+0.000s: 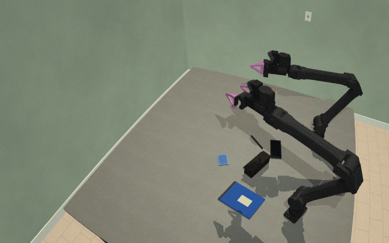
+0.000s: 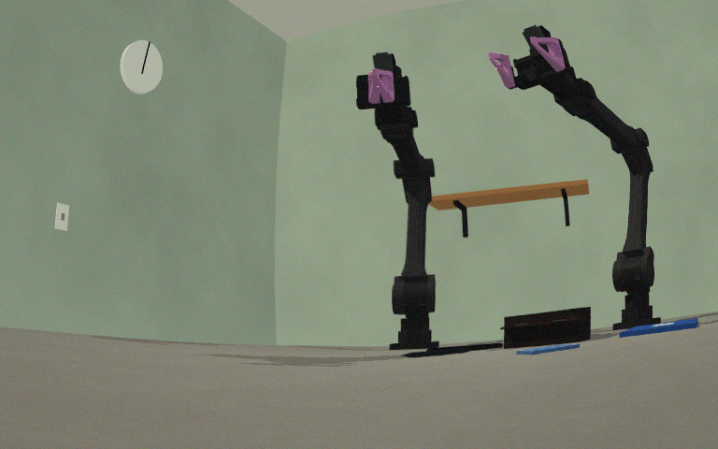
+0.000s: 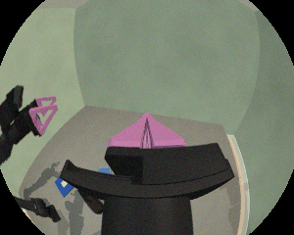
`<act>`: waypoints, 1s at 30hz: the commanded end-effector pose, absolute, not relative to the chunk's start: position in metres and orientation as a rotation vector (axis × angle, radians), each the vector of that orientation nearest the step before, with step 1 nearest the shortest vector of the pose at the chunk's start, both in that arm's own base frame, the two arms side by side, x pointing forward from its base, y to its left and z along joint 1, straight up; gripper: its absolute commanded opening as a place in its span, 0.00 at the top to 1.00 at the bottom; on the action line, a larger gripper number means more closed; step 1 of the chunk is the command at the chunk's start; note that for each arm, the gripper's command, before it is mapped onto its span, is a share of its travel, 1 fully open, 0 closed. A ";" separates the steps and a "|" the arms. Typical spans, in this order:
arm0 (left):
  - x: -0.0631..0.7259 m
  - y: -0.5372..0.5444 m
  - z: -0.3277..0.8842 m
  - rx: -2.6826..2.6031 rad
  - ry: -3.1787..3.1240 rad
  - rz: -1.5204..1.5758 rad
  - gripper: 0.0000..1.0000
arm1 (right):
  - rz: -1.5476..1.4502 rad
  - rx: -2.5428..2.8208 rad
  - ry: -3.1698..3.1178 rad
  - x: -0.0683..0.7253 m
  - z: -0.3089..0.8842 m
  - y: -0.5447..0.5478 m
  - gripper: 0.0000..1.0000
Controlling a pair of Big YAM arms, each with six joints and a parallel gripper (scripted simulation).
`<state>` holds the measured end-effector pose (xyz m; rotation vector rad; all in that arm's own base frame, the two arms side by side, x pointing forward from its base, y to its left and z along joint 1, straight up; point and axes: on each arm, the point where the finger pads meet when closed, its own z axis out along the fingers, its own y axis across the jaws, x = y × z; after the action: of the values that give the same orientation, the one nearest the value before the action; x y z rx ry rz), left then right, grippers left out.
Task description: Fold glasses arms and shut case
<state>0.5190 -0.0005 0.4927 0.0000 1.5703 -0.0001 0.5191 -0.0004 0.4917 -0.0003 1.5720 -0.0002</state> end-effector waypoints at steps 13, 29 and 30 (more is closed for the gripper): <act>0.523 0.004 0.496 -0.009 1.562 0.003 0.00 | 0.005 0.002 1.497 0.521 0.534 -0.001 1.00; 0.523 0.004 0.500 -0.008 1.552 0.004 0.00 | 0.006 0.006 1.489 0.521 0.538 -0.002 1.00; 0.523 0.004 0.500 -0.008 1.552 0.004 0.00 | 0.006 0.006 1.489 0.521 0.538 -0.002 1.00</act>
<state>0.5193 -0.0005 0.4921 0.0000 1.5714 -0.0001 0.5191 -0.0003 0.4918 -0.0004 1.5715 -0.0001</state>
